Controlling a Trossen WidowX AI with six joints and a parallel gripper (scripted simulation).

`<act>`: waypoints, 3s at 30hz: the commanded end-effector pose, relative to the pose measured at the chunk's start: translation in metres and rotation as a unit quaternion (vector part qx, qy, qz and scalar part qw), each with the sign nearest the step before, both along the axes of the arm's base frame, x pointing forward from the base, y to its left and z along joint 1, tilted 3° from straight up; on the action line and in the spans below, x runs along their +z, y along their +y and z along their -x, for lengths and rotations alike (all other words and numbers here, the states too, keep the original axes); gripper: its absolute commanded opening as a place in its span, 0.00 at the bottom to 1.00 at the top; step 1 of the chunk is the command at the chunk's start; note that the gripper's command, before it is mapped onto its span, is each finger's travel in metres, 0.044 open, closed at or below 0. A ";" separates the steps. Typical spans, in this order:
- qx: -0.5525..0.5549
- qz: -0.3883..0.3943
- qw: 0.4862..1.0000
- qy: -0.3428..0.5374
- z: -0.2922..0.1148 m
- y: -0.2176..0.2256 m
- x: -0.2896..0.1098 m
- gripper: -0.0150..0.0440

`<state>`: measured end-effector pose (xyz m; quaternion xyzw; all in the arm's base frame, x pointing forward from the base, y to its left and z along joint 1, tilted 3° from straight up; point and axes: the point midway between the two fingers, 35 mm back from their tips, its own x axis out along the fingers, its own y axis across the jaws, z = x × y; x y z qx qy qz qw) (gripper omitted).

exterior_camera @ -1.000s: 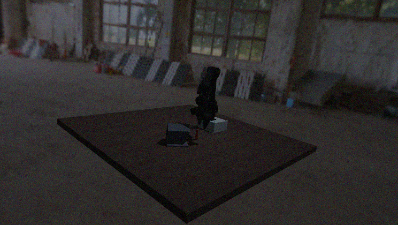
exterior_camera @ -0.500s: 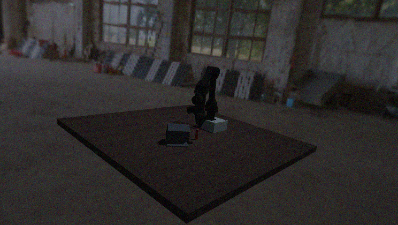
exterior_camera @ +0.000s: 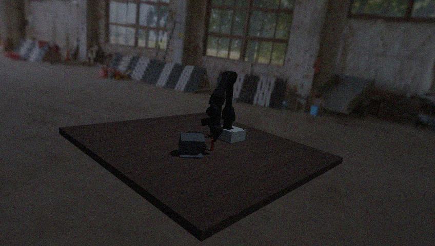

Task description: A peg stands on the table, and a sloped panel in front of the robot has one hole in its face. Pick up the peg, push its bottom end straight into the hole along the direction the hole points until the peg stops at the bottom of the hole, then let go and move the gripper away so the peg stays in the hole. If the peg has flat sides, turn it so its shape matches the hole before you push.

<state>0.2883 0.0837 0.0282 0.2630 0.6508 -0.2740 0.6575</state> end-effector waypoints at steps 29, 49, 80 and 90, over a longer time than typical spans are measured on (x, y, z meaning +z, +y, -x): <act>-0.001 0.000 1.000 0.001 0.002 -0.001 -0.032 0.60; -0.001 0.000 1.000 0.001 0.002 -0.001 -0.032 0.25; -0.032 -0.014 0.999 0.003 -0.005 -0.001 0.046 0.25; -0.078 -0.041 0.996 0.003 -0.009 -0.008 0.045 0.25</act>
